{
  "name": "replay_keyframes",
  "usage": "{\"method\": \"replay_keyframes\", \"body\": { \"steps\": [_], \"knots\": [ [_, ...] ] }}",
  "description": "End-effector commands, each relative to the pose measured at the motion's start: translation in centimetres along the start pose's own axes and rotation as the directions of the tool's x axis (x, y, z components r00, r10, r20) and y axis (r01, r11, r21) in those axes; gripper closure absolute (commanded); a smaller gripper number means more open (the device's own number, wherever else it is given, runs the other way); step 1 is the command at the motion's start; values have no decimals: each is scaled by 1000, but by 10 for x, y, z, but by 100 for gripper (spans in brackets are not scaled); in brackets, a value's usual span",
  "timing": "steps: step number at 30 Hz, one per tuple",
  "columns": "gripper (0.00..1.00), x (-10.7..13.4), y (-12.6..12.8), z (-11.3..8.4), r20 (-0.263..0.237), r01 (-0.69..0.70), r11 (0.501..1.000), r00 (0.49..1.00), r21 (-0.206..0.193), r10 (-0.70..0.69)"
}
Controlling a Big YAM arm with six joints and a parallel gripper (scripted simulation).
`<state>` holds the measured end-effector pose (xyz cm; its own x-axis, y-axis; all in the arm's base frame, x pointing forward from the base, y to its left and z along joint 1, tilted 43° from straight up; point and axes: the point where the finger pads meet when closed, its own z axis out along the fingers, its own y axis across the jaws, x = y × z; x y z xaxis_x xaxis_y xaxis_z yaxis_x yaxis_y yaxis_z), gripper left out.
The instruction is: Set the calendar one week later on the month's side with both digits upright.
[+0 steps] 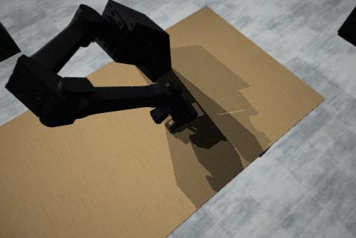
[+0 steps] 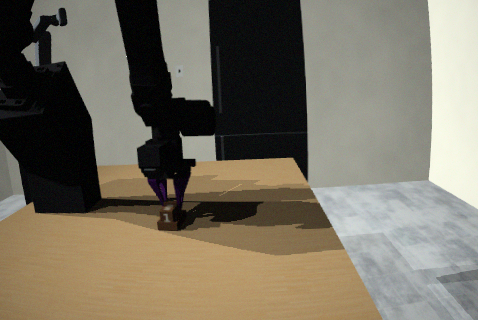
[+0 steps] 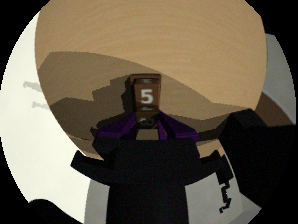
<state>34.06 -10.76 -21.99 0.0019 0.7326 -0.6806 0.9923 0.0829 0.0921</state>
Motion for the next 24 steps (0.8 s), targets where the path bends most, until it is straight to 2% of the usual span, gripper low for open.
{"method": "replay_keyframes", "body": {
  "steps": [1, 4, 5, 8, 11, 15, 24],
  "knots": [
    [75, -1, -2, 5, 1, 3, 1000, 1000, 2, -3],
    [75, -1, 0, 5, 1, 3, 1000, 1000, -2, -3],
    [75, 1, 5, 2, 1, 8, 1000, 1000, -17, -8],
    [75, -1, 1, 8, 2, 0, 1000, 1000, -3, 0],
    [75, 1, 7, 4, 1, 3, 1000, 1000, -19, -3],
    [75, 1, 3, 8, 1, 5, 1000, 1000, -9, -5],
    [75, 0, 8, 6, 2, 0, 1000, 1000, -19, 0]
  ]
}}
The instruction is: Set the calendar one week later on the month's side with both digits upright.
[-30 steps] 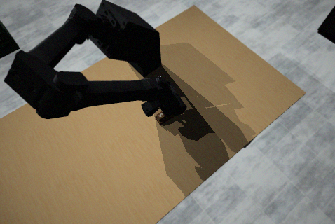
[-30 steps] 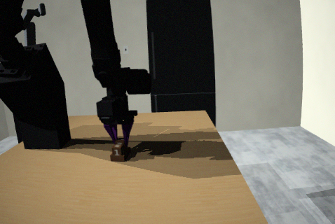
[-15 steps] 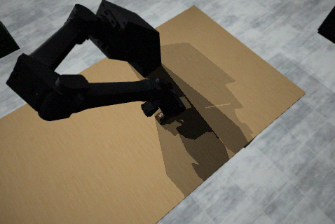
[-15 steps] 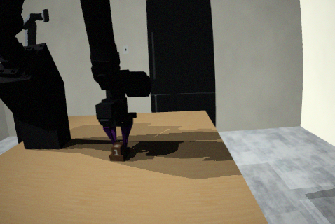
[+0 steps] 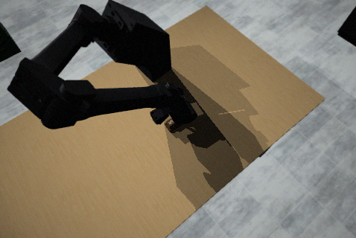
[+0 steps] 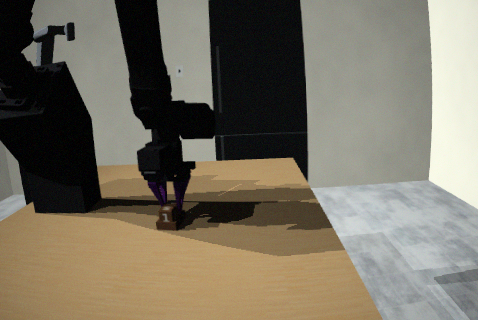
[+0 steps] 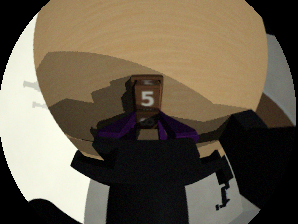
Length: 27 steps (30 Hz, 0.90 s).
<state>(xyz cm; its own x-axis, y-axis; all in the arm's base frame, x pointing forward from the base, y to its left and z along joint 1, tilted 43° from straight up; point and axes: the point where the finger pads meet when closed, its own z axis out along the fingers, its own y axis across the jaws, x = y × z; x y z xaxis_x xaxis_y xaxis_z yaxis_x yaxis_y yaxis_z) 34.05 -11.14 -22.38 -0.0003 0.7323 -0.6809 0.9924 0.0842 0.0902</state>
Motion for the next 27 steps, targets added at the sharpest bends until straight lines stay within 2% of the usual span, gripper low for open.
{"method": "replay_keyframes", "body": {
  "steps": [1, 27],
  "knots": [
    [75, 0, 8, 1, 1, -3, 1000, 1000, -19, 3],
    [75, 0, 6, 3, 1, -2, 1000, 1000, -13, 2]
  ]
}}
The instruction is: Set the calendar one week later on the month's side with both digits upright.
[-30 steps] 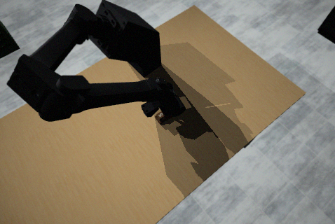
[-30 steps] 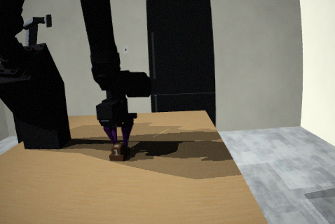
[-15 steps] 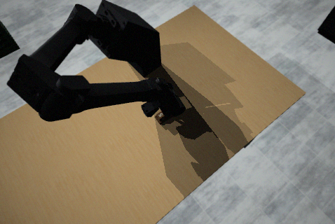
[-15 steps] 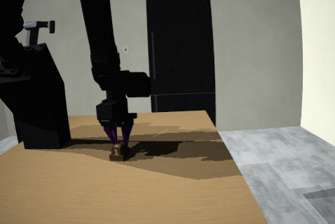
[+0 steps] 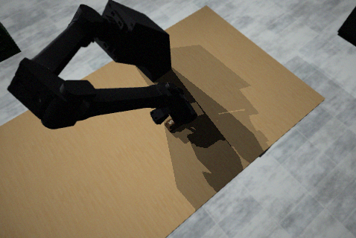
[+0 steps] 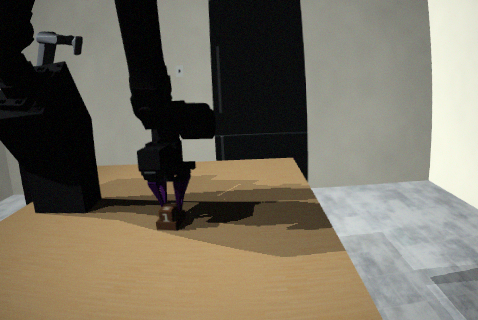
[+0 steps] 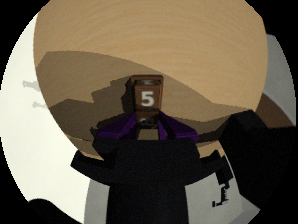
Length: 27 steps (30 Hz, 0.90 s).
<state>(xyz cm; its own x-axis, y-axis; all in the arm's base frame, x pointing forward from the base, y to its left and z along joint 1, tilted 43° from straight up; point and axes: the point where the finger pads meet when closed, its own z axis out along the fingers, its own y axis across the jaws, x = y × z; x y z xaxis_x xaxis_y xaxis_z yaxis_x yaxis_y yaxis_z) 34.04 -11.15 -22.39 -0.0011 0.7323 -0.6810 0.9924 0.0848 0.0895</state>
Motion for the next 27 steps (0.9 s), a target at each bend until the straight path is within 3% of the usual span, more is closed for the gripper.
{"method": "replay_keyframes", "body": {
  "steps": [1, 27],
  "knots": [
    [75, 0, 6, 3, 1, -2, 1000, 1000, -13, 2],
    [75, 0, 6, 3, 1, -2, 1000, 1000, -14, 2]
  ]
}}
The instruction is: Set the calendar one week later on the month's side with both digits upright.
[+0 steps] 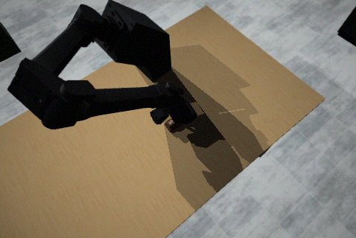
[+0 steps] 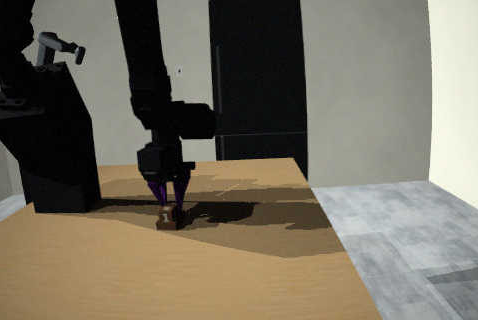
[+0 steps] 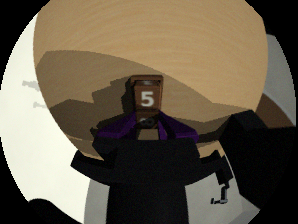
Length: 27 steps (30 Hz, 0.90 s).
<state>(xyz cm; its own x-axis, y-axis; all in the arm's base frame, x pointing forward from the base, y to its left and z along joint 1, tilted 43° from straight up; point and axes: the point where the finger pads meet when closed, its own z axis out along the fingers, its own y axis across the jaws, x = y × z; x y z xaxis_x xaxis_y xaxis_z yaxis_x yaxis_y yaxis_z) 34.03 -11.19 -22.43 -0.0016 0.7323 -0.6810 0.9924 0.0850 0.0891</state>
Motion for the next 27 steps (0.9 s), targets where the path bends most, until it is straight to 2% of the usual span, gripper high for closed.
{"method": "replay_keyframes", "body": {
  "steps": [1, 22, 23, 27],
  "knots": [
    [75, 0, 7, 2, 1, -2, 1000, 1000, -14, 2],
    [75, 0, 7, 2, 1, -2, 1000, 1000, -14, 2],
    [71, 0, 7, 2, 1, -2, 1000, 1000, -14, 2],
    [67, 0, 7, 2, 1, -2, 1000, 1000, -14, 2]
  ]
}}
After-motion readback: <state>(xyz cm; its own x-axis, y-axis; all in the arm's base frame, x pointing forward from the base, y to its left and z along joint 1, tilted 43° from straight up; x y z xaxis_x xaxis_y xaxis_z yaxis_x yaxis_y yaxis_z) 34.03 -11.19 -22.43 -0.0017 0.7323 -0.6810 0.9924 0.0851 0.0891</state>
